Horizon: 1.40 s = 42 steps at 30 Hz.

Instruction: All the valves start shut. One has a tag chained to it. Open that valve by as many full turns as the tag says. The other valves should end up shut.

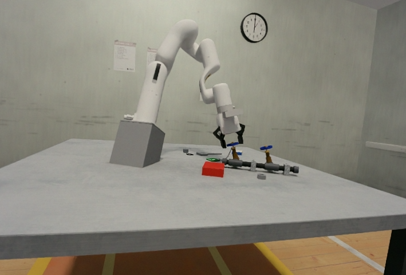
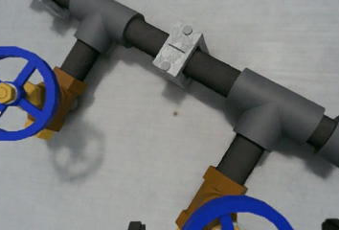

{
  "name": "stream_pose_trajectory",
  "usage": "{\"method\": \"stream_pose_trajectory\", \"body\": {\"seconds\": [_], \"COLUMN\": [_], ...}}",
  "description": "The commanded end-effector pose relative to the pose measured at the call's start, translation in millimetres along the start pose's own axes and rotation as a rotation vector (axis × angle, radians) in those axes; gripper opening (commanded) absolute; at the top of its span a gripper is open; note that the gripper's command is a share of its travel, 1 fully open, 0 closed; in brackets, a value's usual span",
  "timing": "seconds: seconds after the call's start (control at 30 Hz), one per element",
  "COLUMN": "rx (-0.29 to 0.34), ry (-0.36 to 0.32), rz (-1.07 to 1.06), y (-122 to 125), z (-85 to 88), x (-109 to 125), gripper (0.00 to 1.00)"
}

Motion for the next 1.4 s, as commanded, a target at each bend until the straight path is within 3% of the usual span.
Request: {"method": "stream_pose_trajectory", "body": {"seconds": [0.0,0.9,1.37], "rx": [-0.002,-0.001,0.000], "ry": [0.000,-0.001,0.002], "rz": [0.000,0.000,0.000], "y": [-2,-1,0], "z": [4.5,54.9,61.7], "x": [-1,-1,-1], "gripper": [1.00,1.00,1.00]}}
Point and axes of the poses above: the point where the finger pads meet when closed, its own z axis back along the fingers, its own y axis across the jaws, x = y × z, the point moved 8 cm from there along z, back along the fingers, and after that the axes turned 3 degrees about z, right-handed, at the moved point
